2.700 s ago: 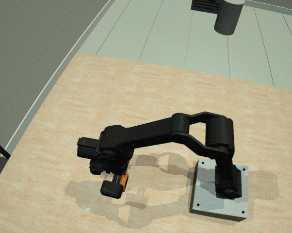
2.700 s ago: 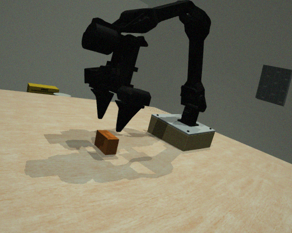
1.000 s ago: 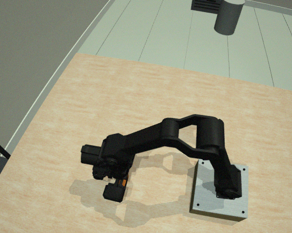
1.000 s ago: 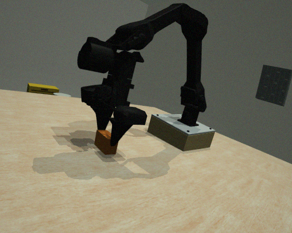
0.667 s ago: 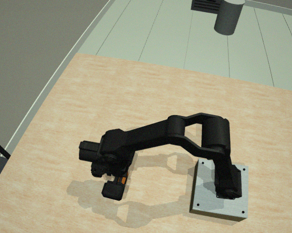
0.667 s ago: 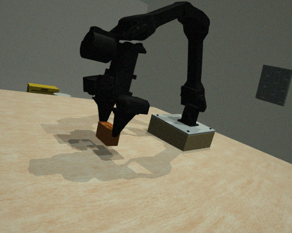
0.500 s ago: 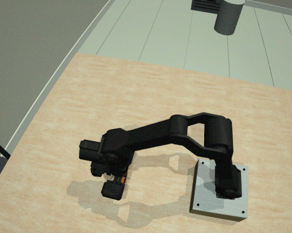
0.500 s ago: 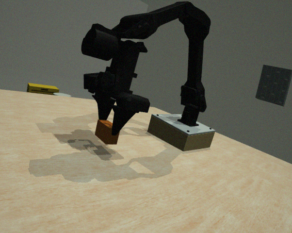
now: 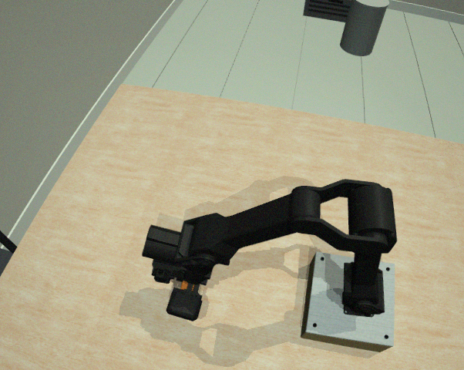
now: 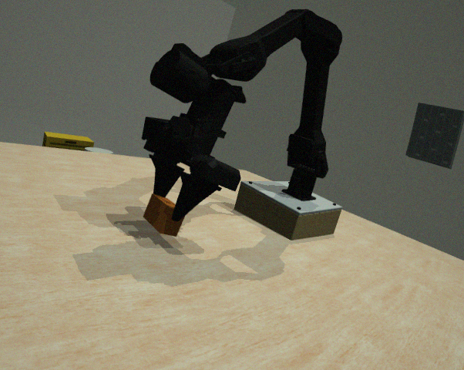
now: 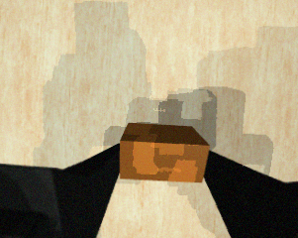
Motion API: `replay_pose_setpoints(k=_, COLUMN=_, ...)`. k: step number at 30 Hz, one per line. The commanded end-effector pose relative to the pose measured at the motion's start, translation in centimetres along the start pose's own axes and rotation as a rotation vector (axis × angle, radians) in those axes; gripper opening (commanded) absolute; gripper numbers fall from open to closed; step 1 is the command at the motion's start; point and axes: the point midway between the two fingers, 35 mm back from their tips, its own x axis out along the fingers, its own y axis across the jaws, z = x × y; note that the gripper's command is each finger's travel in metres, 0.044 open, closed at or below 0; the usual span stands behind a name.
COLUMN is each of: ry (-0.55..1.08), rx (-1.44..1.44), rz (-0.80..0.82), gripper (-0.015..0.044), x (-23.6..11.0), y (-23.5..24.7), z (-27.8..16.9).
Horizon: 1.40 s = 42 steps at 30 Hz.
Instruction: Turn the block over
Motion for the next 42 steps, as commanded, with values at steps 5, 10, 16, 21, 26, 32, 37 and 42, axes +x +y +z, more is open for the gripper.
replay_pose_setpoints(k=5, ry=-0.133, rx=0.003, rz=-0.003, gripper=0.0000, x=0.1, y=0.0, z=-0.2)
replay_pose_setpoints(k=10, ry=-0.209, rx=0.004, rz=-0.002, gripper=0.0000, x=0.1, y=0.0, z=-0.4)
replay_pose_setpoints(k=16, ry=-0.301, rx=0.006, rz=0.001, gripper=0.0000, x=-0.1, y=0.0, z=-0.8)
replay_pose_setpoints(k=21, ry=-0.323, rx=0.006, rz=0.001, gripper=0.0000, x=-0.2, y=0.0, z=-0.9)
replay_pose_setpoints(k=26, ry=-0.356, rx=0.004, rz=0.000, gripper=0.0000, x=0.5, y=0.0, z=-0.6)
replay_pose_setpoints(k=32, ry=-0.436, rx=0.001, rz=-0.002, gripper=0.0000, x=2.1, y=0.1, z=-0.2)
replay_pose_setpoints(k=37, ry=-0.502, rx=-0.014, rz=-0.003, gripper=0.0000, x=3.1, y=0.0, z=0.0)
replay_pose_setpoints(k=42, ry=-0.568, rx=-0.025, rz=-0.005, gripper=0.0000, x=3.8, y=0.0, z=-0.1)
